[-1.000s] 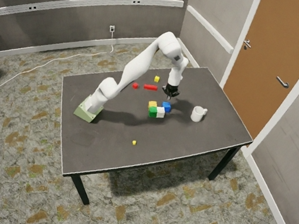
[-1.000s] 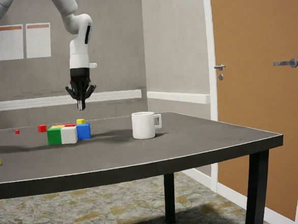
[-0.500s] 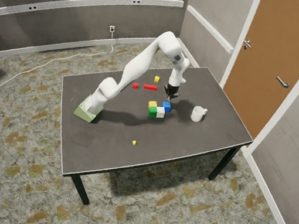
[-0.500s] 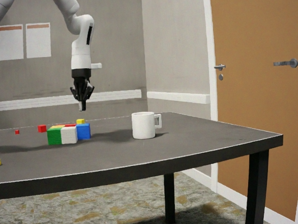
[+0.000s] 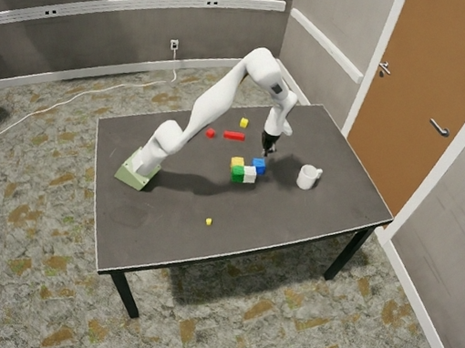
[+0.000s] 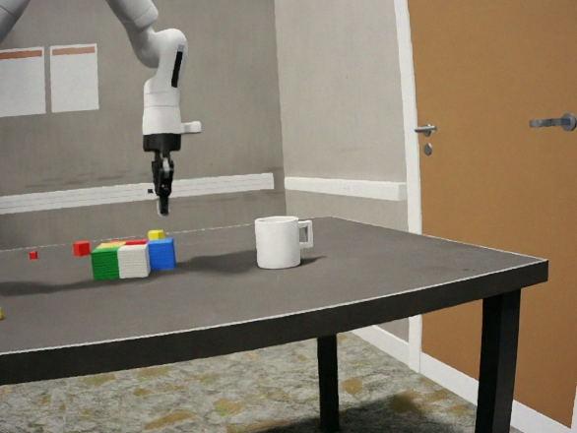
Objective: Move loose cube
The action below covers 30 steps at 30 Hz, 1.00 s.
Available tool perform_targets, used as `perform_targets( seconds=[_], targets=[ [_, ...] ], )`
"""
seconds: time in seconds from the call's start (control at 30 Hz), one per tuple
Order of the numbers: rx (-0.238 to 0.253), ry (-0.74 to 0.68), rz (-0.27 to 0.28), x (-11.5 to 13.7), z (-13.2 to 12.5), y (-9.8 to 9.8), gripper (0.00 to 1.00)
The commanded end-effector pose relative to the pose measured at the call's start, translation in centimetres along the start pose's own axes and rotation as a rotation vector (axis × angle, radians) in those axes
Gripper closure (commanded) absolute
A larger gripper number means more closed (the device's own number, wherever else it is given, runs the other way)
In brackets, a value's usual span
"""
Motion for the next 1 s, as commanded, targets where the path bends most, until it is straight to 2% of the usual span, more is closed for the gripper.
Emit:
perform_targets(
  seconds=[0.0,0.3,0.37,0.87,0.97],
  targets=[
    [-0.003,-0.156,0.008,0.3,-0.4,0.1,0.9],
    [0.0,-0.539,0.009,1.0,-0.3,0.1,0.9],
    [0.0,-0.539,0.009,1.0,-0.3,0.1,0.9],
    [0.01,-1.119,0.018,2.2,-0.3,0.4,0.9],
    [0.011,-1.153,0.019,2.3,-0.3,0.5,0.9]
  ],
)
Point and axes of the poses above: the point where the finger pads meet when closed, its own y axis back along the fingers, its own z axis across the jaws, x = y × z, the point moved 2 cm from there along y, back along the fingers, and after that the axes turned 12 degrees about -y, right-handed, at the moved point
